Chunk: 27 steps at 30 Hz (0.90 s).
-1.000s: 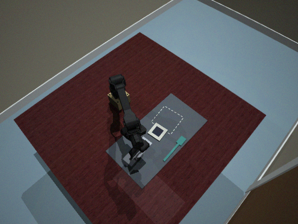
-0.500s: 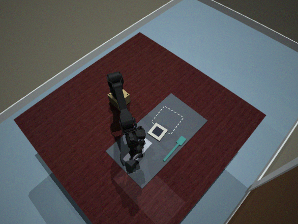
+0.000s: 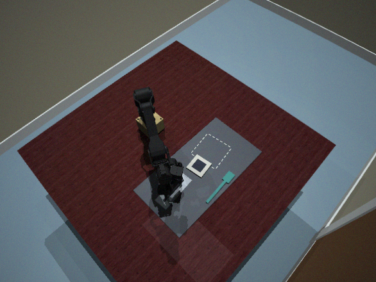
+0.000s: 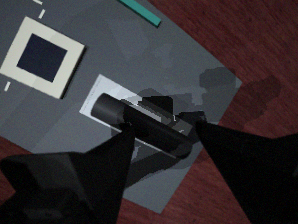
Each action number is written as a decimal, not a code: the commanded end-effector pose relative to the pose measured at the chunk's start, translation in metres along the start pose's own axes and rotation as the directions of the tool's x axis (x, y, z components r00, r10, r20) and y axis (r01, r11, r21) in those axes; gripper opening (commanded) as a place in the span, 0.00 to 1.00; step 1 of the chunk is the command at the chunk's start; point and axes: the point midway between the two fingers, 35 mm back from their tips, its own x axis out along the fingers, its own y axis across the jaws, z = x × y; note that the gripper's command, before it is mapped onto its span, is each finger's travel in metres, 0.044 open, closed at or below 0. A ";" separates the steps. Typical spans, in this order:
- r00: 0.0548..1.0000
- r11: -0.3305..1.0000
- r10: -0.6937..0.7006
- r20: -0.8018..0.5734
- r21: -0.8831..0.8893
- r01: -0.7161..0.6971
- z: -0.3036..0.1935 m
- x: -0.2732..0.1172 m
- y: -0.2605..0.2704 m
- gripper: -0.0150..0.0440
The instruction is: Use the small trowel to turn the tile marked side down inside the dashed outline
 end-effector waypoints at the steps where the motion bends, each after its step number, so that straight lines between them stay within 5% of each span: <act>1: 1.000 0.996 -0.009 0.022 0.084 0.007 -0.001 0.002 0.001 0.76; 13: 0.993 0.890 -0.072 0.090 0.455 0.024 -0.011 0.006 0.002 0.76; 27: 0.974 0.599 -0.159 0.160 0.800 -0.033 -0.026 0.009 0.005 0.76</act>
